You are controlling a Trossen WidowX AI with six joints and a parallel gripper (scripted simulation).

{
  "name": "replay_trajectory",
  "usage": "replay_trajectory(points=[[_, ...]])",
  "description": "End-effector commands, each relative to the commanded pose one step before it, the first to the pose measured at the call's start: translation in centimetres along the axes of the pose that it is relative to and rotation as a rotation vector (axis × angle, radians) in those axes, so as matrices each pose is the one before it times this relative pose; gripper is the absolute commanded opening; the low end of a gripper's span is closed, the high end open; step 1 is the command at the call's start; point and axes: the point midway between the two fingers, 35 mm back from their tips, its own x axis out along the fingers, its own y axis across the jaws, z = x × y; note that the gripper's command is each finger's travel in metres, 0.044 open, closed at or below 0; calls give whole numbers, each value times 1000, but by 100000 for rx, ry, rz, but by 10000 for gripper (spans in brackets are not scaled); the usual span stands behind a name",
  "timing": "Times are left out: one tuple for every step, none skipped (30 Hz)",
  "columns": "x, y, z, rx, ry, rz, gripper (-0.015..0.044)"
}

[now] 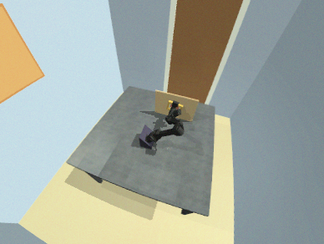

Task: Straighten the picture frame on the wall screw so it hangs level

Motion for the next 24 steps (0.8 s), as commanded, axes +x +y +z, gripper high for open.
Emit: replay_trajectory(points=[[21, -59, 47, -114, -328, -232, 63], [0, 0, 0, 0, 0, 0, 56], [0, 0, 0, 0, 0, 0, 50], [0, 0, 0, 0, 0, 0, 43], [0, 0, 0, 0, 0, 0, 36], [0, 0, 0, 0, 0, 0, 10], [0, 0, 0, 0, 0, 0, 0], [0, 0, 0, 0, 0, 0, 0], [0, 0, 0, 0, 0, 0, 0], [0, 0, 0, 0, 0, 0, 0], [0, 0, 0, 0, 0, 0, 0], [-1, 5, -2, 0, 0, 0, 0], [-1, 9, -2, 1, 0, 0, 0], [-1, 14, -3, 1, 0, 0, 0], [-1, 19, -4, 1, 0, 0, 0], [-1, 21, -3, 1, 0, 0, 0], [-1, 25, -3, 1, 0, 0, 0], [-1, 28, -3, 2, 0, 0, 0], [-1, 30, -3, 2, 0, 0, 0], [-1, 31, -3, 2, 0, 0, 0], [-1, 32, -3, 2, 0, 0, 0], [-1, 32, -2, 2, 0, 0, 0], [0, 32, -2, 2, 0, 0, 0], [0, 32, -2, 2, 0, 0, 0]])
